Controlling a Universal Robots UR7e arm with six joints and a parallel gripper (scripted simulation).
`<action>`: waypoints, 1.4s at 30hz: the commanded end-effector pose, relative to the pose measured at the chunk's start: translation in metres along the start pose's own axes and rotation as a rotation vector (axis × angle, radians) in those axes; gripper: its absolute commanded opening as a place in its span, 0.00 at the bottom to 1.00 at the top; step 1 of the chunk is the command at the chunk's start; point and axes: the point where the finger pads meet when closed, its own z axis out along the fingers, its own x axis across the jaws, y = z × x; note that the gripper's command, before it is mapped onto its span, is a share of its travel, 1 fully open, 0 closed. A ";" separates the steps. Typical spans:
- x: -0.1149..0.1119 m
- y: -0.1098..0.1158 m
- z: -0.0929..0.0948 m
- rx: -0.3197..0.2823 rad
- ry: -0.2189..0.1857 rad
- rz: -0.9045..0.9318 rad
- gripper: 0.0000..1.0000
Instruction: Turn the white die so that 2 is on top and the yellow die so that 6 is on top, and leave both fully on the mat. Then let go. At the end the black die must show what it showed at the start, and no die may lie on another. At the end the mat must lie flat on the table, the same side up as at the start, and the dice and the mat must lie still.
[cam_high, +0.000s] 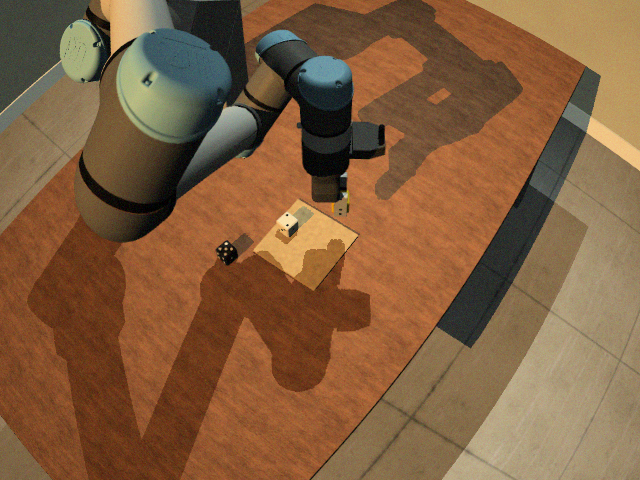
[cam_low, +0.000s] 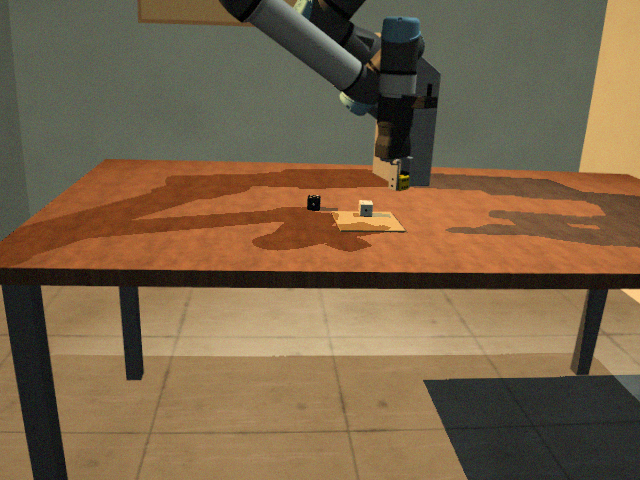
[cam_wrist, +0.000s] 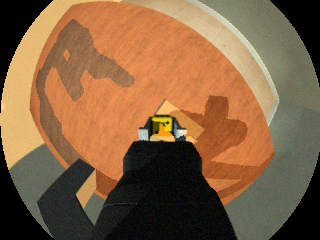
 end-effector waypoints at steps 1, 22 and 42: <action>-0.012 -0.007 0.000 0.000 0.002 -0.155 0.57; -0.055 -0.025 0.002 -0.004 0.009 -0.739 0.57; -0.084 -0.032 0.003 -0.011 0.015 -1.135 0.57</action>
